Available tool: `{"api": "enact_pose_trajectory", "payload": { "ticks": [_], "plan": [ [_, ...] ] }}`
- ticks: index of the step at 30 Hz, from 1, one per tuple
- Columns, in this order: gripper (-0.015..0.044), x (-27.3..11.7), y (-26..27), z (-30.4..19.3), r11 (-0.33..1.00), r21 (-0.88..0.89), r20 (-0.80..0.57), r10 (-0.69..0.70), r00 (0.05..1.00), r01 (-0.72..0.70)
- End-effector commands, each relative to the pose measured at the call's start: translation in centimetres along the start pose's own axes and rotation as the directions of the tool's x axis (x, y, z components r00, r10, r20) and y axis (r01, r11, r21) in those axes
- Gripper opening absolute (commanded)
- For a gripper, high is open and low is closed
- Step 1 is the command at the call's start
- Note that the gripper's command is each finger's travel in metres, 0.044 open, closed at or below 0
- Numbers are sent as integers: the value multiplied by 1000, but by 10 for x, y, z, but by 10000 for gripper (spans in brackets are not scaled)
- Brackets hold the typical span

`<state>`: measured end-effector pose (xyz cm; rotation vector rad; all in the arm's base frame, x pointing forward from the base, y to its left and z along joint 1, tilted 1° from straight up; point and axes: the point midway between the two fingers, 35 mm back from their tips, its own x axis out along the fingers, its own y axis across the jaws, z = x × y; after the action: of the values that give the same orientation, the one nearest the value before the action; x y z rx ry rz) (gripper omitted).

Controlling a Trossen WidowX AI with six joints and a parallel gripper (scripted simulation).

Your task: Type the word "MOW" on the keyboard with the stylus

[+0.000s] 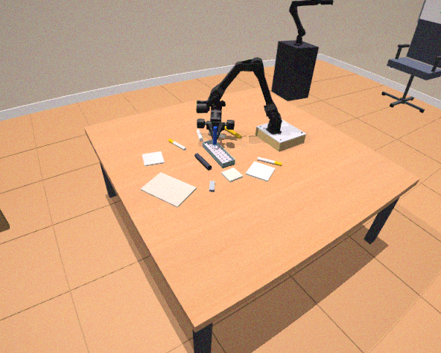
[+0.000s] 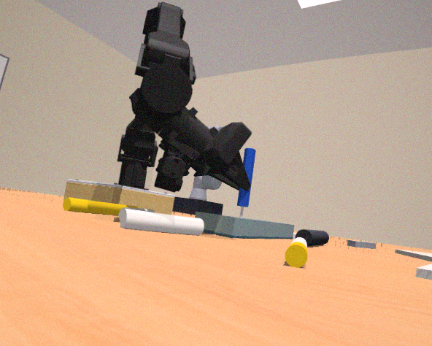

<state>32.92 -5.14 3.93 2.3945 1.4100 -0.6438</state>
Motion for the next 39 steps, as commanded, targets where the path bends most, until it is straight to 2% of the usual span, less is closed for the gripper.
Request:
{"api": "enact_pose_trajectory", "payload": {
  "ticks": [1,19,28,32,38,39],
  "plan": [
    [81,1,-1,2,1000,-1,-3,0,1000,0],
    [81,2,-1,3,1000,-1,-3,0,1000,0],
    [81,-16,0,-28,1000,-1,-3,0,1000,0],
    [84,-15,-1,-26,1000,-4,-1,1,1000,-1],
    [44,-15,-1,-26,1000,-4,-1,1,1000,-1],
    [18,-14,-1,-26,1000,-4,0,1,1000,-1]
  ]
}}
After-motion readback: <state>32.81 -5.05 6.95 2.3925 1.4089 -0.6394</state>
